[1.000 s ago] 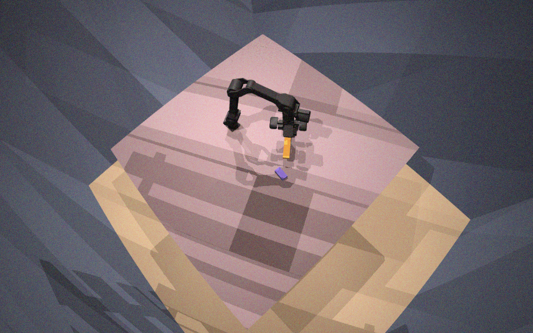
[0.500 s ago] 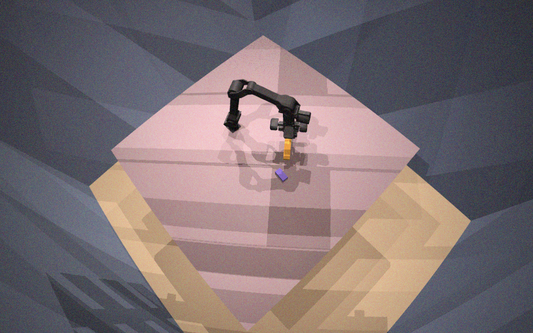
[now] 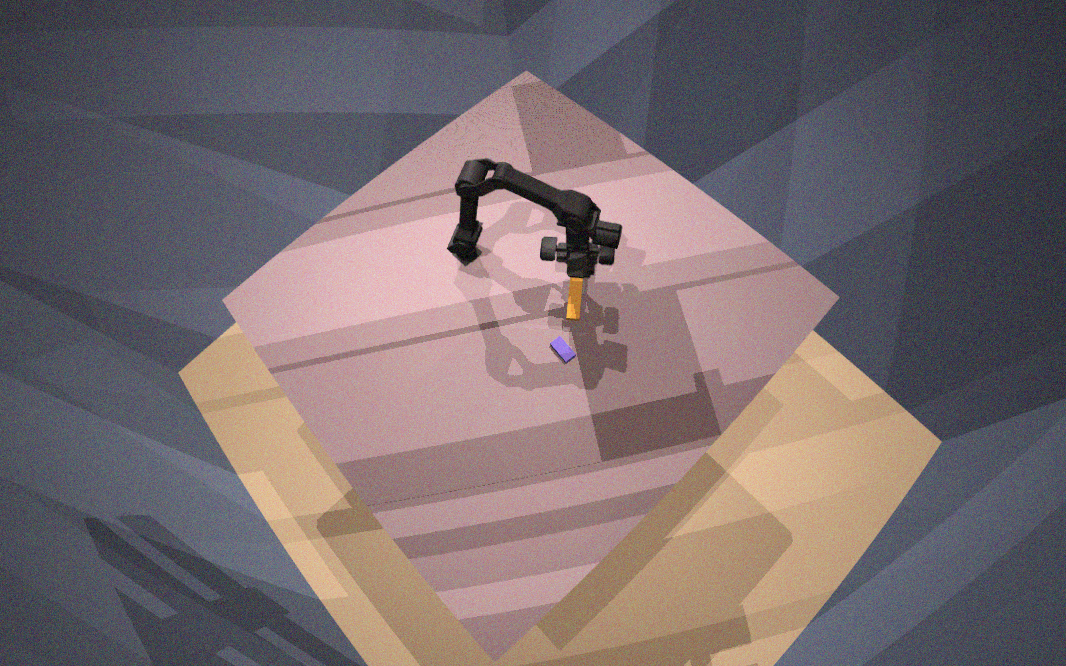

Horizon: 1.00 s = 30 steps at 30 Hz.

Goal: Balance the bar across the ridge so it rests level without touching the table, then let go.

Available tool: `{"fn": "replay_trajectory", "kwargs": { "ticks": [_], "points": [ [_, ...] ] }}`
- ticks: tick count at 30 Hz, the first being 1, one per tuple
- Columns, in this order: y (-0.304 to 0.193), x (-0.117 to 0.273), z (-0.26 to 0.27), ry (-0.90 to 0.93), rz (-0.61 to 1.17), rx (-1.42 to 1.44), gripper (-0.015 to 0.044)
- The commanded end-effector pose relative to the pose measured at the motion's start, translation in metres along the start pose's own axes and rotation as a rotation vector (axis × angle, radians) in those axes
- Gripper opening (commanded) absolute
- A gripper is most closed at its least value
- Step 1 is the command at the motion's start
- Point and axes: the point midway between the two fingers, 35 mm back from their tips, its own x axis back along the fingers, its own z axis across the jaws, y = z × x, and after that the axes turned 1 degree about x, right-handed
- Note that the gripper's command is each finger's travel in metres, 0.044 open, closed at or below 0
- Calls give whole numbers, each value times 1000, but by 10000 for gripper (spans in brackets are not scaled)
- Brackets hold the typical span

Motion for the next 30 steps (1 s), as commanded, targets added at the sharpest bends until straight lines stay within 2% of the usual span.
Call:
{"fn": "replay_trajectory", "kwargs": {
  "ticks": [1,30],
  "points": [
    [0,-1,0,1,0,-1,0],
    [0,-3,0,1,0,-1,0]
  ]
}}
